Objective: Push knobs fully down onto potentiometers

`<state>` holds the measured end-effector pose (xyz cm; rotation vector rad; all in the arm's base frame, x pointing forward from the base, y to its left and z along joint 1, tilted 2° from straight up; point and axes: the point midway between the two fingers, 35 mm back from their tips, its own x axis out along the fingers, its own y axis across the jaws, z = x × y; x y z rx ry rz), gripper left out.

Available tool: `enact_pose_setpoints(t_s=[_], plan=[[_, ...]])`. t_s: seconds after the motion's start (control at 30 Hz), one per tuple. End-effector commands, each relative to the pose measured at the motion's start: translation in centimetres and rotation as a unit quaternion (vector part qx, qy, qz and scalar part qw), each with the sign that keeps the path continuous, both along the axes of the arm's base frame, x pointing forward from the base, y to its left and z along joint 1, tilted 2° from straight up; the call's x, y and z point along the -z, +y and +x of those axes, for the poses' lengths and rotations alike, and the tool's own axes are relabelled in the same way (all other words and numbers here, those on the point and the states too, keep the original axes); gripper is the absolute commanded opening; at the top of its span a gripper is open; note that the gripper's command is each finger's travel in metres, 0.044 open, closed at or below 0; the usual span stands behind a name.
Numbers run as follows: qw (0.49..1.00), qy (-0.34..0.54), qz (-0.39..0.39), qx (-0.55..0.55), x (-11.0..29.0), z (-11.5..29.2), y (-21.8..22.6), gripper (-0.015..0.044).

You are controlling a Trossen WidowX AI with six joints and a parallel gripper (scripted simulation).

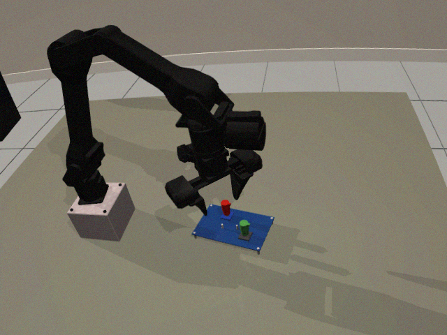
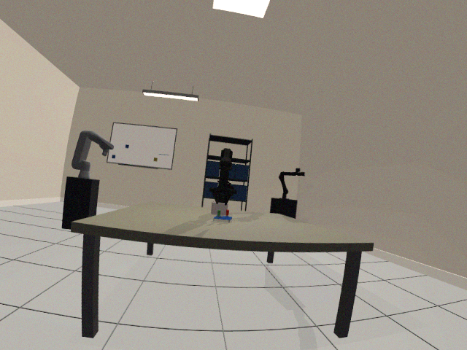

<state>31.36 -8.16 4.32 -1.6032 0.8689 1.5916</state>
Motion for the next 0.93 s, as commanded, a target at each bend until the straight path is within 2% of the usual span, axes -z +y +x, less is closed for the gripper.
enact_pose_setpoints(t_s=[0.0, 0.2, 0.9], plan=[[1.000, 0.008, 0.001, 0.001, -0.8, -5.4, 2.1, 0.0440], [1.000, 0.010, 0.001, 0.001, -0.4, -11.9, 4.2, 0.0440], [1.000, 0.010, 0.001, 0.001, -0.3, -12.1, 4.3, 0.0440]])
